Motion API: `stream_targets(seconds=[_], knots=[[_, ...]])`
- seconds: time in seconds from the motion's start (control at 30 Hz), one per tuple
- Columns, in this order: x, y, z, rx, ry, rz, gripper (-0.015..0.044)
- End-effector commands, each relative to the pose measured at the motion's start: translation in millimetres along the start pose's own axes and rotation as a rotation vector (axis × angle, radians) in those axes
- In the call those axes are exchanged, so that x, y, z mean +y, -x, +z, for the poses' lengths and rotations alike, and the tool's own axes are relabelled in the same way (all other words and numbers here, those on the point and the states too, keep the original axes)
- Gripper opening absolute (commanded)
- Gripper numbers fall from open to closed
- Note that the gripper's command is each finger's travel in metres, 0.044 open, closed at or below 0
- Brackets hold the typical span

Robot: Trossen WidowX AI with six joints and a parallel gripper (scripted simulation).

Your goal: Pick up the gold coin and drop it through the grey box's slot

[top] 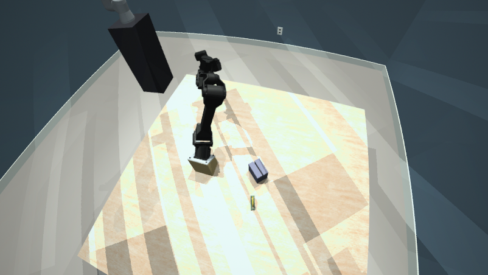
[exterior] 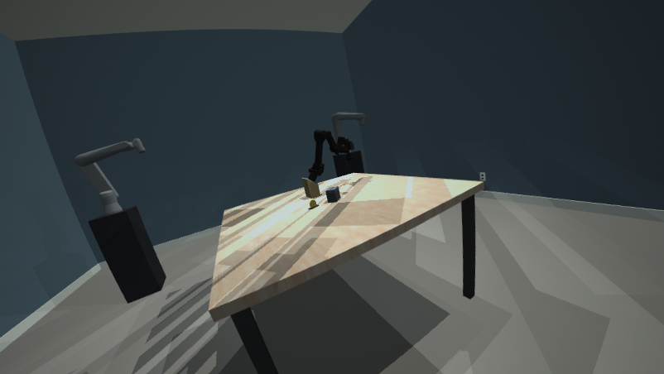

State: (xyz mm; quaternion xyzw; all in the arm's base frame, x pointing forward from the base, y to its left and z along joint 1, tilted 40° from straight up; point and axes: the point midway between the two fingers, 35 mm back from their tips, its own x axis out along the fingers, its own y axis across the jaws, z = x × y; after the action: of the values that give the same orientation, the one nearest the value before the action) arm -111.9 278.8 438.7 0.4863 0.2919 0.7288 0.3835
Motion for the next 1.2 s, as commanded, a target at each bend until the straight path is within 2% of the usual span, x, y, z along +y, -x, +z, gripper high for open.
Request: stream_targets(seconds=[0.0, 0.27, 0.5, 0.67, 0.87, 1.17], knots=[[-1, 0, 0, -0.001, 0.003, -0.003, 0.0374], [-60, -13, 43, -0.048, 0.185, -0.209, 0.0164], [-141, -6, 106, -0.095, 0.335, -0.504, 0.0161], [-202, 20, 158, -0.134, 0.369, -0.737, 0.0161], [-259, 78, 218, -0.199, 0.326, -0.998, 0.0161], [-318, 195, 287, -0.299, 0.160, -1.345, 0.0161]])
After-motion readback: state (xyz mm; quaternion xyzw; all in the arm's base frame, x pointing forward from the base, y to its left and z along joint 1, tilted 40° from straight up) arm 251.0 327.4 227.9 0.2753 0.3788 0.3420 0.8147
